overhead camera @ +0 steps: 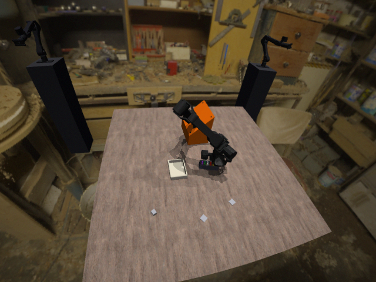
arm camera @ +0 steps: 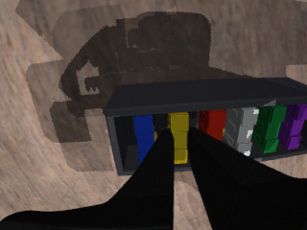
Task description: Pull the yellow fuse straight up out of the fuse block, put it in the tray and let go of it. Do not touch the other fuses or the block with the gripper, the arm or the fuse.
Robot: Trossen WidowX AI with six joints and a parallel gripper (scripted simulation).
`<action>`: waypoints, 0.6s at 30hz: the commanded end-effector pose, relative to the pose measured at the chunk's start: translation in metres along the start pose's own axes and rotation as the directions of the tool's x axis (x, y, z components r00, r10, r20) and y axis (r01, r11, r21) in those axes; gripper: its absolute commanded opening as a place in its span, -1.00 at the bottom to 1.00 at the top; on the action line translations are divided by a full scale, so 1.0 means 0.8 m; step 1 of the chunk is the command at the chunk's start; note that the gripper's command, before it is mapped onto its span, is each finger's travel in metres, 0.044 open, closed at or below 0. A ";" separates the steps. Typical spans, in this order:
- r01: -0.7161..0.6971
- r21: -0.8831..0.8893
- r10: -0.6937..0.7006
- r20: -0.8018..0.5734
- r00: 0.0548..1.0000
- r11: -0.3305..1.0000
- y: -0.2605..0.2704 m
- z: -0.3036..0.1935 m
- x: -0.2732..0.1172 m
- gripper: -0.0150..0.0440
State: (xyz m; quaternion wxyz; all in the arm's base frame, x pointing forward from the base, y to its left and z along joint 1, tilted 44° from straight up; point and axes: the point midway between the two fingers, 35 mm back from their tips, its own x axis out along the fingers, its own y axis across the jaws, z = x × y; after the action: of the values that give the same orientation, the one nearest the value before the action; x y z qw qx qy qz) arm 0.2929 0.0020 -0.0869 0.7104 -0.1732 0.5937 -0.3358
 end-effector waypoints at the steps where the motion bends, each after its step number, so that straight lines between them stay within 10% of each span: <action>1: 0.000 0.000 0.000 0.000 1.000 1.000 0.000 0.000 0.000 -0.49; 18: 0.000 -0.001 0.000 0.000 1.000 1.000 0.000 0.000 -0.009 -0.49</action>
State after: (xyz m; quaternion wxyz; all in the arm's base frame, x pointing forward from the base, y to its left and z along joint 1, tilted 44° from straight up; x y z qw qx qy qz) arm 0.2918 0.0048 -0.0839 0.7088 -0.1767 0.5949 -0.3355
